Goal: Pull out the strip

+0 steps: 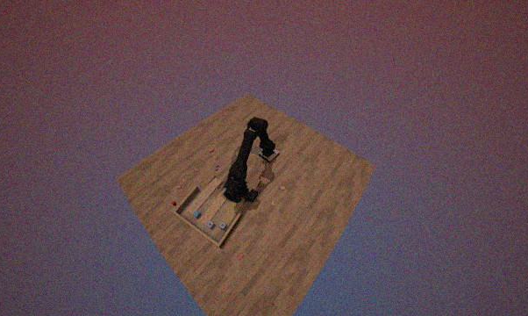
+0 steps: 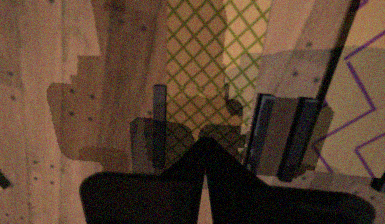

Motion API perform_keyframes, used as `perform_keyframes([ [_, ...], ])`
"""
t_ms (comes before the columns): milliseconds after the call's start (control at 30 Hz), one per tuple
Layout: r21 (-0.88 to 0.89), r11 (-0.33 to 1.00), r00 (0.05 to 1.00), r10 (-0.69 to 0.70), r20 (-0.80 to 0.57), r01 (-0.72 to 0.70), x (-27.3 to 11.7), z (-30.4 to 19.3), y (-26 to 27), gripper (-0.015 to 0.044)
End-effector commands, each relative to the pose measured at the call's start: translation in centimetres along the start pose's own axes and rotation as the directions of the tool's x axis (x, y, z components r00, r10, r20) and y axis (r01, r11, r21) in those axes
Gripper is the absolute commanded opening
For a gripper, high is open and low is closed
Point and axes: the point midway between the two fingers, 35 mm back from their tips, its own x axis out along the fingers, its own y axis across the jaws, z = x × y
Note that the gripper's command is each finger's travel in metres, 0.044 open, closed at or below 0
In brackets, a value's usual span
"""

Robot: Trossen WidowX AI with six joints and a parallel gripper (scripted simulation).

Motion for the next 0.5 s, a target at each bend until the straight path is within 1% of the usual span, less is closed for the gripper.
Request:
perform_keyframes([
  [0,0.003,1.0,1.0,0.002,-0.026,-0.002,0.6,-1.3,0.1,0.0],
  [467,0.003,1.0,1.0,0.002,-0.028,-0.002,0.7,-3.4,0.1,0.0],
])
